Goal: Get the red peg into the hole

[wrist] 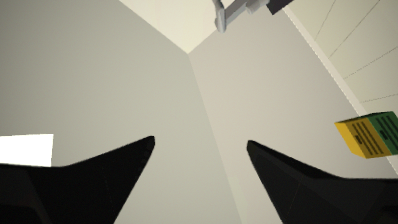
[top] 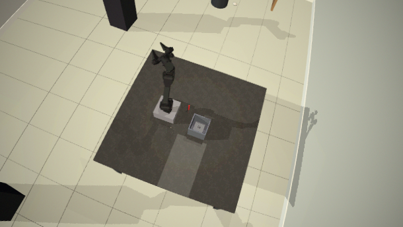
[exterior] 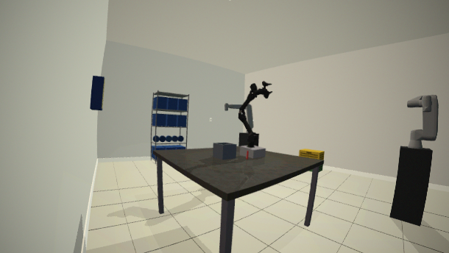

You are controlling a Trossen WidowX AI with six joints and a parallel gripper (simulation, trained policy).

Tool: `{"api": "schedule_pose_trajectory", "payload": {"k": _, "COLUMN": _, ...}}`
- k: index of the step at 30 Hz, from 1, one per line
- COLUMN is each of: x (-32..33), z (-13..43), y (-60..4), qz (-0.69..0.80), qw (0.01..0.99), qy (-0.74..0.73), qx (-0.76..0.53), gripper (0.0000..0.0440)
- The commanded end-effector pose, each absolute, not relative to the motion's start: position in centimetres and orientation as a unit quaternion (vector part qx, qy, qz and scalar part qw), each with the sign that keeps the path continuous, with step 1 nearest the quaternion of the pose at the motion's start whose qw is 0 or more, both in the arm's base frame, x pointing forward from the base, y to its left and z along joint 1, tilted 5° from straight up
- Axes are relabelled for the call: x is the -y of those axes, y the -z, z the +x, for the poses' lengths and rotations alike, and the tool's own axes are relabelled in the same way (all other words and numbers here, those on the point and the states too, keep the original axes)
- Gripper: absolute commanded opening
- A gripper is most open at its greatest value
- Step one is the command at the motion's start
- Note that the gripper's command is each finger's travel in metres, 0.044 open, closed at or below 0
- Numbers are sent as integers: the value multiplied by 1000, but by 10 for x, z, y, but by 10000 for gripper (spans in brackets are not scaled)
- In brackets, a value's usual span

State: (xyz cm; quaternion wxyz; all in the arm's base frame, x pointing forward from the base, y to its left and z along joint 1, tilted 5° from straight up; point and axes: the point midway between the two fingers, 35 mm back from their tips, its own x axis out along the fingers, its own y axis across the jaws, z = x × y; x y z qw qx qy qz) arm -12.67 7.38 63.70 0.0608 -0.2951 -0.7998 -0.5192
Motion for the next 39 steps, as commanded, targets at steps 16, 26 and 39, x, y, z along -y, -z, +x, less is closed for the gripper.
{"api": "schedule_pose_trajectory", "payload": {"k": 16, "x": -223, "z": -82, "y": -527, "qz": -457, "qw": -165, "qy": 349, "qx": 801, "gripper": 440}}
{"api": "schedule_pose_trajectory", "payload": {"k": 26, "x": -268, "z": -30, "y": -456, "qz": -518, "qw": -282, "qy": 239, "qx": 772, "gripper": 440}}
{"api": "schedule_pose_trajectory", "payload": {"k": 39, "x": -286, "z": 46, "y": -360, "qz": -556, "qw": -419, "qy": 74, "qx": 714, "gripper": 440}}
